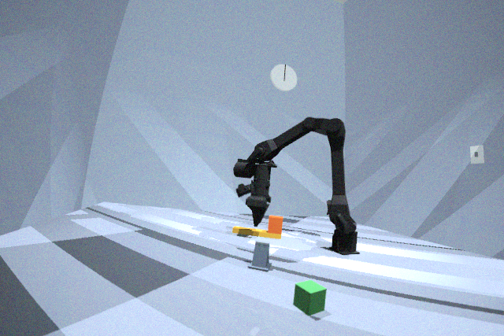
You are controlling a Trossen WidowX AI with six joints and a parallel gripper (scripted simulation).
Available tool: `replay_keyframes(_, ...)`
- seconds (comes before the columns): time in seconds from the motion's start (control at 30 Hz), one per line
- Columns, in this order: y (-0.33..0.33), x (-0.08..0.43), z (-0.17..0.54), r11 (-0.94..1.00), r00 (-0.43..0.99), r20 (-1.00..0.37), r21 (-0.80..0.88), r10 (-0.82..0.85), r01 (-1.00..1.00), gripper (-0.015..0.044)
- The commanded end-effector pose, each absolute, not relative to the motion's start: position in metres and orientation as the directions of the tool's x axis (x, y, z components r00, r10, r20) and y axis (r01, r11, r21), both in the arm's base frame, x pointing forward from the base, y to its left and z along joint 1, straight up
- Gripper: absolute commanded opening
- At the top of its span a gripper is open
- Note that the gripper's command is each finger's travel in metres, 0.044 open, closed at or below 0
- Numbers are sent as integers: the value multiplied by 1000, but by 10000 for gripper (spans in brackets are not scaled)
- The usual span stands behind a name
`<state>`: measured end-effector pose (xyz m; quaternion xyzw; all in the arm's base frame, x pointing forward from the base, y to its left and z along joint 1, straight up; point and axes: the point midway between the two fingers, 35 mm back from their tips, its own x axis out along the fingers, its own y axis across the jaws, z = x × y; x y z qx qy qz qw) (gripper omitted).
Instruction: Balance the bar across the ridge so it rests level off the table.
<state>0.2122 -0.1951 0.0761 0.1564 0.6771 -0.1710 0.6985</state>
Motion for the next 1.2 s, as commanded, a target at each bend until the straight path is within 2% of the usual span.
replay_keyframes(0.0, -194, 212, 70, 894, 21, -1000, -8, -19, 447, 315)
replay_keyframes(1.03, -194, 212, 48, 894, 21, -1000, -8, -19, 447, 315)
replay_keyframes(1.17, -195, 212, 49, 893, 21, -1000, -12, -24, 451, 210)
